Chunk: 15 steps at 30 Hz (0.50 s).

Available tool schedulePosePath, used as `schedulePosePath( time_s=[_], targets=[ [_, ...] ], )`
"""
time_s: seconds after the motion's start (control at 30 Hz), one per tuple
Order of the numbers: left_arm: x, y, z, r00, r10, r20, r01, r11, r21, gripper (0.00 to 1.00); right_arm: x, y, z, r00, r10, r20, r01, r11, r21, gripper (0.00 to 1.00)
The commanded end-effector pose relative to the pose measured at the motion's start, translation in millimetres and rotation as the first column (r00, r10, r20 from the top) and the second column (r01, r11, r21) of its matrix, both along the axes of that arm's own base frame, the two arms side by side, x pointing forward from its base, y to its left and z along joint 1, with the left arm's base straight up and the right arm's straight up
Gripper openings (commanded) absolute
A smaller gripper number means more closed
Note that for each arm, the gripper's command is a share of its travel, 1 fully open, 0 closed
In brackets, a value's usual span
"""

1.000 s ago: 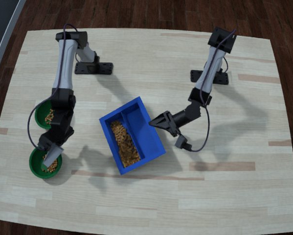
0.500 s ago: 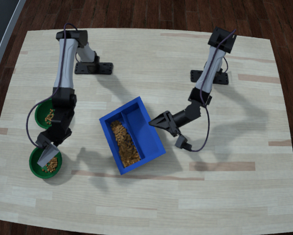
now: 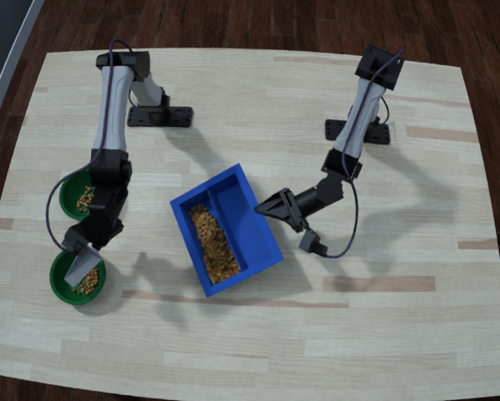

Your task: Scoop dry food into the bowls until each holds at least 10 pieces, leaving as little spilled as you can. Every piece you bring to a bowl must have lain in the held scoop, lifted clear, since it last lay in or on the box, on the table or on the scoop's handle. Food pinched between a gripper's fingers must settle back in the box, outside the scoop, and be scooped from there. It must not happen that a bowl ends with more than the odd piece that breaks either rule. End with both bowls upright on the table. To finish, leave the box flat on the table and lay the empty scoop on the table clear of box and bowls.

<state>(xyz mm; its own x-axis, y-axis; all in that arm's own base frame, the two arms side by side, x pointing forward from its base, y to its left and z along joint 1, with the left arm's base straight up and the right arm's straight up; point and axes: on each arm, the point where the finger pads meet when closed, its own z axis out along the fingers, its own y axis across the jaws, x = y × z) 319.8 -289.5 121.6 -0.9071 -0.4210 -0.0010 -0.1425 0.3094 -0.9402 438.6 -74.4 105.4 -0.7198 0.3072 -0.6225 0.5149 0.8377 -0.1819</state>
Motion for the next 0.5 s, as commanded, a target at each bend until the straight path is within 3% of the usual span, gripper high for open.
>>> schedulePosePath(
  time_s=[0.0,0.03,0.47],
  targets=[
    [-0.6,-4.5,31.0,0.995,-0.032,0.097,0.037,0.998,-0.042,0.00,4.3,-3.5,27.0,0.997,-0.007,0.083,0.009,1.000,-0.018,0.00],
    [-5.7,0.4,19.6,0.997,-0.028,0.070,0.031,0.999,-0.033,0.00,4.3,-3.5,27.0,0.997,-0.007,0.083,0.009,1.000,-0.018,0.00],
    [-4.2,1.0,10.0,0.998,-0.024,0.054,0.027,0.998,-0.051,0.00,4.3,-3.5,27.0,0.997,-0.007,0.083,0.009,1.000,-0.018,0.00]
  ],
)
